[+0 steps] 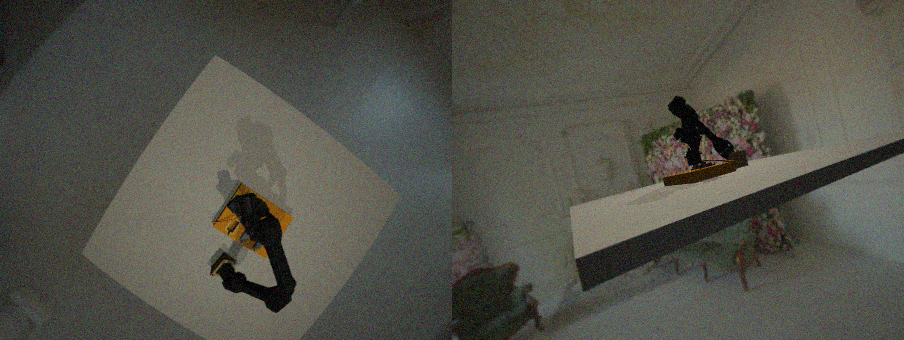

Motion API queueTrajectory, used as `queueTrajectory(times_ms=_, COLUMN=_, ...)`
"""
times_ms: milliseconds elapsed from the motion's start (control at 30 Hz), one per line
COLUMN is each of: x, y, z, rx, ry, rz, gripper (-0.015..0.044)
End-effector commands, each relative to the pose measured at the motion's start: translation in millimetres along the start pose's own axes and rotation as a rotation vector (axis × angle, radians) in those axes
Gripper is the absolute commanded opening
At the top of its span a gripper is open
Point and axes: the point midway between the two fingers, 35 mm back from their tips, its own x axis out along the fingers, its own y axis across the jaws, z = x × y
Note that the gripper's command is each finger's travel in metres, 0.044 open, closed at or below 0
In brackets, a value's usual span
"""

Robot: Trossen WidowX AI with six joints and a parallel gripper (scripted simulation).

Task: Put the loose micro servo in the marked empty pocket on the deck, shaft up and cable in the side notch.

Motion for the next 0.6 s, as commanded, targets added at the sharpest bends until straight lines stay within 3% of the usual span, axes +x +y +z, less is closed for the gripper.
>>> queueTrajectory(times_ms=0, x=-2, y=2, z=1, rx=-0.149, ry=-0.005, rz=0.008, gripper=0.0)
queueTrajectory(times_ms=567, x=-2, y=-4, z=-24, rx=-0.2, ry=-0.005, rz=0.008, gripper=0.0)
